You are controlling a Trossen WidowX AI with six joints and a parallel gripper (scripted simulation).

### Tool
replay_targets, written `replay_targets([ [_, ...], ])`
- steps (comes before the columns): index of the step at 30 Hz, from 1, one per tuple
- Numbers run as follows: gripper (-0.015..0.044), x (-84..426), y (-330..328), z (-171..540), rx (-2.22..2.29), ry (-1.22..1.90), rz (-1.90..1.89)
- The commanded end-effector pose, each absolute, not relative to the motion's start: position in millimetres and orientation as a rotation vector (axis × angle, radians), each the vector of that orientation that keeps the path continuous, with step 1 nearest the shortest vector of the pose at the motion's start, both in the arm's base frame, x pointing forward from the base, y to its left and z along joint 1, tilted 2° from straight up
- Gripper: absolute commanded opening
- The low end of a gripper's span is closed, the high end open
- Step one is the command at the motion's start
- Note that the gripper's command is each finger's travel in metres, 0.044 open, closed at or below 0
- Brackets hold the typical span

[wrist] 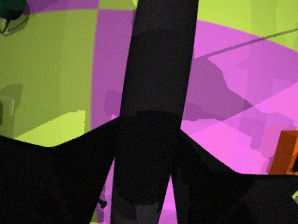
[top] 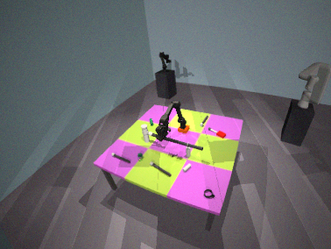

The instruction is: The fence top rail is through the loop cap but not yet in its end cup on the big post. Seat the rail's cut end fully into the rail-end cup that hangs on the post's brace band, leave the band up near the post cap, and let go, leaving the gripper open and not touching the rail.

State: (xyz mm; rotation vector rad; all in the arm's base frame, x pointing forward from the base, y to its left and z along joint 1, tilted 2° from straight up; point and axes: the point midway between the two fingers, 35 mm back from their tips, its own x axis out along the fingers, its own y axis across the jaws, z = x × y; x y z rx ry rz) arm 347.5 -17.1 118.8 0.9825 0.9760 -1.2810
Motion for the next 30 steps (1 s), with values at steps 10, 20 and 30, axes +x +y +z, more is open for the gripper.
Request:
replay_targets([
  [10, 0.0000, 347.4, -18.7, 123.0, 0.976, 0.965, -1.283],
  [20, 0.0000, 347.4, -19.3, 124.0, 0.975, 0.964, -1.284],
  [30, 0.0000, 347.5, -19.8, 124.9, 0.975, 0.963, -1.284],
])
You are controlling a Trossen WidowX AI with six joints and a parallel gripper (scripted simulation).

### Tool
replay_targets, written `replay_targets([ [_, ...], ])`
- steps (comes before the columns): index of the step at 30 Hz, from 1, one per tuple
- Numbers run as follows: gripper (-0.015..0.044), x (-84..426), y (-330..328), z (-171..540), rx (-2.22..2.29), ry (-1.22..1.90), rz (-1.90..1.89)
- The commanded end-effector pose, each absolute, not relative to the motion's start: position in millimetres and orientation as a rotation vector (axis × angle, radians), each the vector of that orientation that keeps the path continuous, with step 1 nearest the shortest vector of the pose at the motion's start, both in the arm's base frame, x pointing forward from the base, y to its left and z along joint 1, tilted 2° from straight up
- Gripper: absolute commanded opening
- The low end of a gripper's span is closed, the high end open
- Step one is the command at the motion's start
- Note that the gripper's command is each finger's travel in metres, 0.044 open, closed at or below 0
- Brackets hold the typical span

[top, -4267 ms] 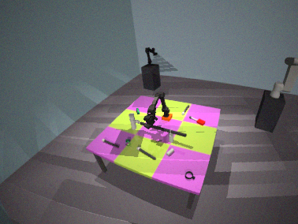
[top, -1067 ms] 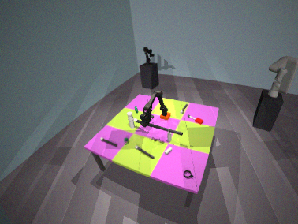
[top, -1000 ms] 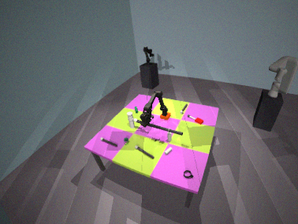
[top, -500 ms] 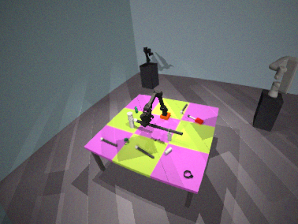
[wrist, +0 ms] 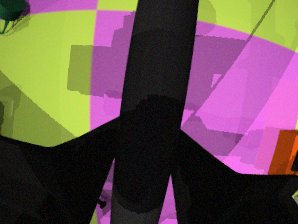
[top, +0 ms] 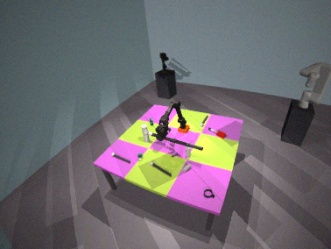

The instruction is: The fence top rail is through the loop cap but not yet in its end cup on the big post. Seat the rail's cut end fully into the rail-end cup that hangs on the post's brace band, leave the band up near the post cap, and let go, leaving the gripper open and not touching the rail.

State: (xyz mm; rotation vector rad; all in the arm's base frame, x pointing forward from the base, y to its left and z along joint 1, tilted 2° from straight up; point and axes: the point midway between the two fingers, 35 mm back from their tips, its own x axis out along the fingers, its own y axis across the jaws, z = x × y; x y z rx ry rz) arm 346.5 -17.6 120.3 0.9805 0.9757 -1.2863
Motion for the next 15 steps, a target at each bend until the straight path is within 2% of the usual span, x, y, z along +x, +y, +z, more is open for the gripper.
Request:
replay_targets([
  [1, 0.0000, 347.5, -19.9, 125.0, 0.975, 0.963, -1.284],
  [15, 0.0000, 347.7, -20.6, 126.5, 0.974, 0.963, -1.284],
])
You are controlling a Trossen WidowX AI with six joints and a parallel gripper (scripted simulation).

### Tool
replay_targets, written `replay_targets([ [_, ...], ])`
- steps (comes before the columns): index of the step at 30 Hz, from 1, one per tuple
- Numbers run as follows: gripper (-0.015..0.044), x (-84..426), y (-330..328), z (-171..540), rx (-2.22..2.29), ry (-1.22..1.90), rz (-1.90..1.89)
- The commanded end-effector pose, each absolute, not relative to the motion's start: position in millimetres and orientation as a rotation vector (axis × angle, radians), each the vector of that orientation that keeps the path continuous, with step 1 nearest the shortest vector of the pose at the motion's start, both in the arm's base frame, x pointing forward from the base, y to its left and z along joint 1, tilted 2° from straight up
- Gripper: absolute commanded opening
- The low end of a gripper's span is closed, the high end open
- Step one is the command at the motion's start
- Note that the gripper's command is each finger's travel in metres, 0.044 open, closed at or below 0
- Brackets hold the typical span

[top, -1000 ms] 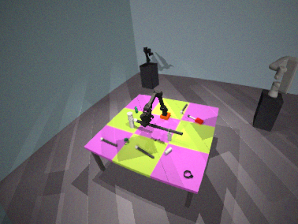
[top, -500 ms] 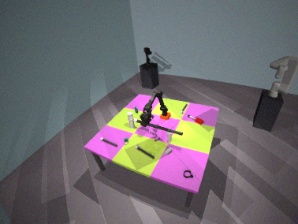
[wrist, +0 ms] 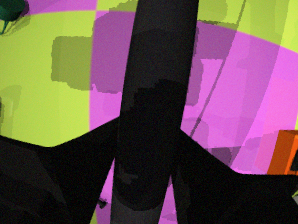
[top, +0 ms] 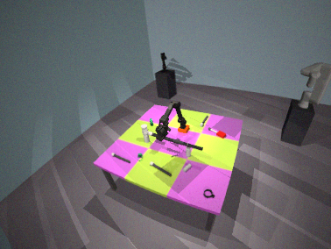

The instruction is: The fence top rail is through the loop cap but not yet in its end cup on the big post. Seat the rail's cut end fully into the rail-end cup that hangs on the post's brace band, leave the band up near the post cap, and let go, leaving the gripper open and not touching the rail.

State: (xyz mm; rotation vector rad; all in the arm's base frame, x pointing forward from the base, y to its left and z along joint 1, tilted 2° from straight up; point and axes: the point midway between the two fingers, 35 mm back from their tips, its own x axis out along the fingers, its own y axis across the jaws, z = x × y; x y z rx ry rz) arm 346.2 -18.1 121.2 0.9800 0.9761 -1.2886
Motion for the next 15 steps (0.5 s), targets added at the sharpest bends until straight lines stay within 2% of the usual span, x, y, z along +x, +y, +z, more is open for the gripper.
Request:
replay_targets([
  [1, 0.0000, 347.7, -20.6, 126.6, 0.974, 0.963, -1.284],
  [15, 0.0000, 348.1, -21.0, 128.1, 0.974, 0.963, -1.284],
])
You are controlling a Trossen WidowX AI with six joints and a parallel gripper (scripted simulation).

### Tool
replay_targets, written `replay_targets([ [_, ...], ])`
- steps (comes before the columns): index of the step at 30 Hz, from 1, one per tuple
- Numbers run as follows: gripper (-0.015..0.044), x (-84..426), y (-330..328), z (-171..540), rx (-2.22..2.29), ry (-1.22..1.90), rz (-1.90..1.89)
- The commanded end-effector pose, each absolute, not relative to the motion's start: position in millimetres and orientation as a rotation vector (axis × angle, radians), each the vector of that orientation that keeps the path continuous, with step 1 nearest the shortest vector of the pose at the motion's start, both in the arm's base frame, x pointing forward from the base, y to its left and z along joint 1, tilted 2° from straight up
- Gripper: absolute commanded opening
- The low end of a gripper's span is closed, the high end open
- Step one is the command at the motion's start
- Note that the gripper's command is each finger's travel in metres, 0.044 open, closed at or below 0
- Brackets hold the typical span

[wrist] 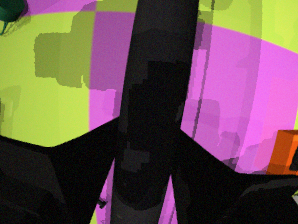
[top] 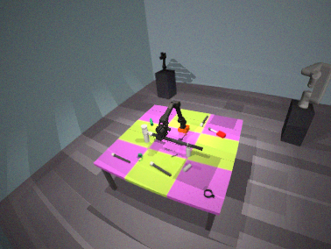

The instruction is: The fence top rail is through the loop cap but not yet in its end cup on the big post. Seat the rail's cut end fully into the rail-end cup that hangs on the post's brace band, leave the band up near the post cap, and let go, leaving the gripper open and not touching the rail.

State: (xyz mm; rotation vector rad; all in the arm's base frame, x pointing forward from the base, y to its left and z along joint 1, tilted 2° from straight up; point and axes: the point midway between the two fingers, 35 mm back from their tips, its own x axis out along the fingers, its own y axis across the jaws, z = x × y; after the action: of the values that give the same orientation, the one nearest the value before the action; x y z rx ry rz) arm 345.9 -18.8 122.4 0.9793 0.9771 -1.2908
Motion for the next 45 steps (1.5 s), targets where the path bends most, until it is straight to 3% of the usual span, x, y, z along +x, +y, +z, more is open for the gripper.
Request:
replay_targets([
  [1, 0.0000, 348.1, -21.0, 128.2, 0.974, 0.963, -1.284],
  [45, 0.0000, 350.5, -46.9, 128.3, 0.977, 0.975, -1.292],
])
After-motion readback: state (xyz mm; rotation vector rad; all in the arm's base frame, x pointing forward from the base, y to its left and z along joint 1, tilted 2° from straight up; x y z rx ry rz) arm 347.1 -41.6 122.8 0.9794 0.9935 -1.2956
